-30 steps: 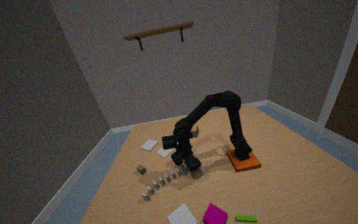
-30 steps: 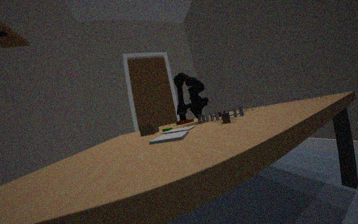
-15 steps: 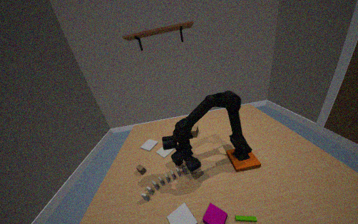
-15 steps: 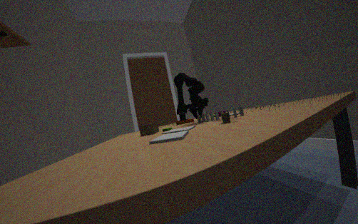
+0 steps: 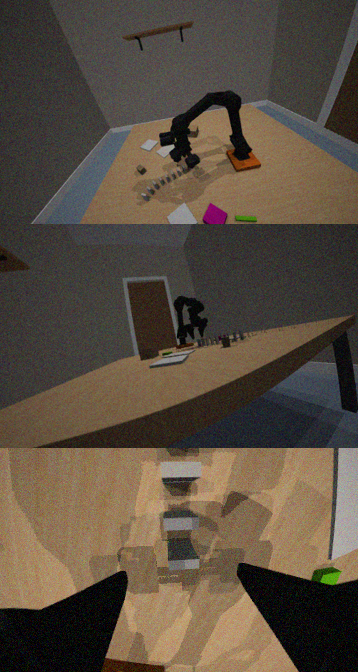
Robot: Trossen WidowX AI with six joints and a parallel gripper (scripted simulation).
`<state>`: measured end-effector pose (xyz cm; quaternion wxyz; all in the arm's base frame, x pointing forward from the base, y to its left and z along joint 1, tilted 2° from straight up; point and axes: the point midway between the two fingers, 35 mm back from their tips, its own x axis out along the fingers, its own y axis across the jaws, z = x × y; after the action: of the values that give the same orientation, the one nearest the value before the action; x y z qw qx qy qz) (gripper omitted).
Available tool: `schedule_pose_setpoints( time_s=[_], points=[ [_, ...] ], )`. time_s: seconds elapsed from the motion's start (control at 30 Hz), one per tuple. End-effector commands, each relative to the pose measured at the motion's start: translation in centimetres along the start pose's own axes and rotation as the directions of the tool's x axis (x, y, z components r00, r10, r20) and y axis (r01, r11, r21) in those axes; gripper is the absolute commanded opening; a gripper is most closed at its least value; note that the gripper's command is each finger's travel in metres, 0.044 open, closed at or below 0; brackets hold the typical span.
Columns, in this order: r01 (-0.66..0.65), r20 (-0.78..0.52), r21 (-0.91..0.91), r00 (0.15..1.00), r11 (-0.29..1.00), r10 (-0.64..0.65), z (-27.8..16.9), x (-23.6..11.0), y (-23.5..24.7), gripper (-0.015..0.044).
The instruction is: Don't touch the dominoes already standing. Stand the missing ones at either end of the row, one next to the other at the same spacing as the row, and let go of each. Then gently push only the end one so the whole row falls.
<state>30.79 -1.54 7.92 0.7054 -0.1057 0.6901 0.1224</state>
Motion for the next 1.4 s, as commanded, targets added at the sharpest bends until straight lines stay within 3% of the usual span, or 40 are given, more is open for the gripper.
schedule_pose_setpoints(
  time_s=[0.0,0.1,0.33,0.4,0.5,0.7,0.9,0.97,1.37],
  points=[
    [0.015,0.037,-0.002,0.999,1.0,-0.015,0.4,-6.6,-0.2,0.044],
    [0.014,0.034,-0.003,0.999,1.0,-0.014,-0.4,-10.0,0.1,0.044],
    [0.014,0.033,-0.003,0.999,1.0,-0.014,-0.4,-10.3,0.1,0.044],
    [0.012,0.033,0.061,0.999,0.998,-0.014,-0.5,-10.0,0.1,0.0387],
    [0.001,0.033,0.332,0.999,0.943,-0.013,-1.0,-8.9,0.1,0.0309],
    [-0.02,0.033,0.802,0.999,0.596,-0.012,-2.1,-6.4,0.0,0.0151],
    [-0.032,0.033,0.997,0.999,0.064,-0.011,-3.5,-4.0,0.2,0.0],
    [-0.033,0.033,0.999,0.999,0.001,-0.011,-3.6,-3.7,0.2,0.0],
    [-0.033,0.033,0.999,0.999,0.001,-0.011,-3.6,-3.7,0.2,0.0]
  ],
)
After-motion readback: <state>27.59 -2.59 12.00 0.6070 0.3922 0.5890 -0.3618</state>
